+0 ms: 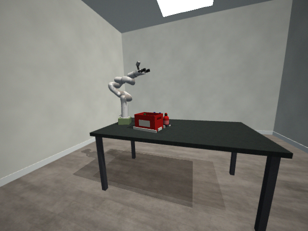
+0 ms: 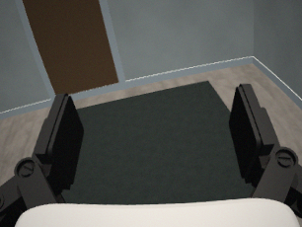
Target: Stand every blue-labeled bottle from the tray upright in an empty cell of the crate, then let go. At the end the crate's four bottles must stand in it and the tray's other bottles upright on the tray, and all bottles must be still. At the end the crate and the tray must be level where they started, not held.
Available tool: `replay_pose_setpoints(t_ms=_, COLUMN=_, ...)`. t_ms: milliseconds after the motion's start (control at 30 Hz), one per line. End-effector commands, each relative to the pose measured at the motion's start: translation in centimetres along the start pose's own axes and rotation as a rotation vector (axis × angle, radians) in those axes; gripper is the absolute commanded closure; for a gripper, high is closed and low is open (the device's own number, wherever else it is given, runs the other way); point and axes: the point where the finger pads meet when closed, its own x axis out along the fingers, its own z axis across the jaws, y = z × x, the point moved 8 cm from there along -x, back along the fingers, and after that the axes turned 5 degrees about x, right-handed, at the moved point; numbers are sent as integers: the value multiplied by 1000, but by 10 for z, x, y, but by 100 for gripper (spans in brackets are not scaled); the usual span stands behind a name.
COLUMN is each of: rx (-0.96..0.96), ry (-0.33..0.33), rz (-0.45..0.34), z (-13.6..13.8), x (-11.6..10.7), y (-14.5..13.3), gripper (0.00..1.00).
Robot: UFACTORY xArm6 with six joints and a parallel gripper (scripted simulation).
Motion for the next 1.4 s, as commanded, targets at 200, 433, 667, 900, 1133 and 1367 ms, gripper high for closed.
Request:
replay_pose_setpoints(t_ms=200, rx=57, ry=-123, rz=-203, z=29, x=45, y=-32, gripper=0)
replay_pose_setpoints(t_ms=433, rx=87, ry=-183, rz=-303, z=45, x=62, y=-51, gripper=0)
replay_pose_setpoints(t_ms=667, rx=119, ry=-245, rz=-402, z=61, x=77, y=-72, gripper=0)
replay_pose_setpoints(t_ms=900, rx=119, ry=-245, rz=-402, z=61, x=77, y=-72, gripper=0)
replay_pose_setpoints(t_ms=1133, rx=151, ry=-306, rz=-502, z=76, x=89, y=-94, gripper=0)
replay_pose_setpoints(t_ms=1367, rx=185, ry=-367, rz=-600, z=92, x=99, y=-116, gripper=0)
